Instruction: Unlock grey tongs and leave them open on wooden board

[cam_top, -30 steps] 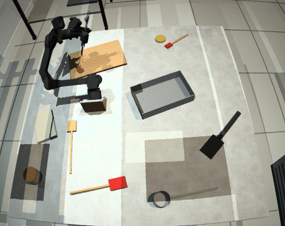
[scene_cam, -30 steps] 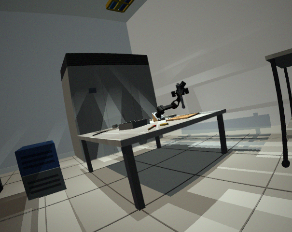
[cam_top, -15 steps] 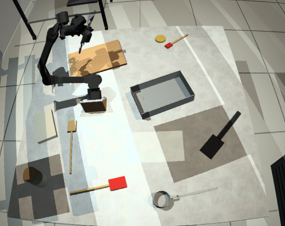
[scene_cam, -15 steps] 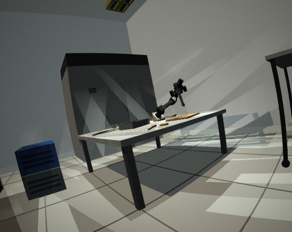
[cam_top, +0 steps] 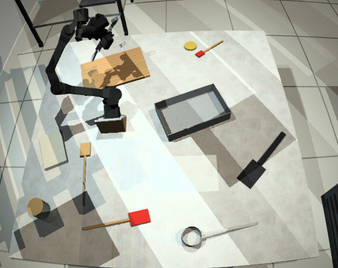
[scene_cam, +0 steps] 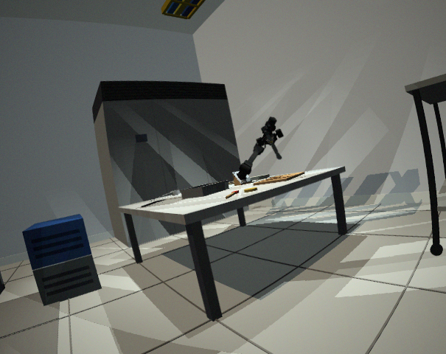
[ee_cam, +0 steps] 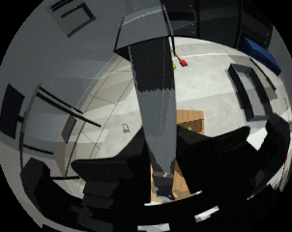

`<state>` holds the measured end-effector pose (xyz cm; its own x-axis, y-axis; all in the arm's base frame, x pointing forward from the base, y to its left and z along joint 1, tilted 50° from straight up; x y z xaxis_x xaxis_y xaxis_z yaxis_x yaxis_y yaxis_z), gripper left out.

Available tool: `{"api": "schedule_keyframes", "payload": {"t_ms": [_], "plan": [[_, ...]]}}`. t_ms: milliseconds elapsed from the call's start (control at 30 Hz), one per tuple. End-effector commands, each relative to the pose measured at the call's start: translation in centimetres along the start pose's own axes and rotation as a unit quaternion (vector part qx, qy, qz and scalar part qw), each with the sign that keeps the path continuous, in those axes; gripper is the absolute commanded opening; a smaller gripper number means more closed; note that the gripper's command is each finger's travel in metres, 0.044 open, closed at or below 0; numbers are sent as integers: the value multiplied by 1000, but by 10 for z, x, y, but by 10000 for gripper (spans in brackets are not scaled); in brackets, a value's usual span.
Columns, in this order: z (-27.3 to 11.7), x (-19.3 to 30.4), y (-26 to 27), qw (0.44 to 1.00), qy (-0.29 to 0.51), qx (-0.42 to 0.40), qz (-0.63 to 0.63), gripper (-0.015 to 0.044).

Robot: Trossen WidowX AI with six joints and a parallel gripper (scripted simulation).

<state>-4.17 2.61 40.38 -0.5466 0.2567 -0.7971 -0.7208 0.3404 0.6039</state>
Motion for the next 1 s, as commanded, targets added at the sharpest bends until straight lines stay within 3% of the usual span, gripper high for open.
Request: {"api": "schedule_keyframes", "payload": {"t_ms": [0, 967], "plan": [[1, -6, -3, 1000, 18, -4, 12, -150], [32, -21, -18, 985, 168, -16, 40, -150]]}}
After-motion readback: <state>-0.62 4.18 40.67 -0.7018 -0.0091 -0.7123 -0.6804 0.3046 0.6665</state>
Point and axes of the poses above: the point midway between the two fingers, 35 mm back from their tips, its own z axis out along the fingers, its own y axis across the jaws, x = y × z, the point moved 5 cm from there along -z, back along the fingers, and after that the axes turned 12 degrees about -z, right-handed, at the moved point
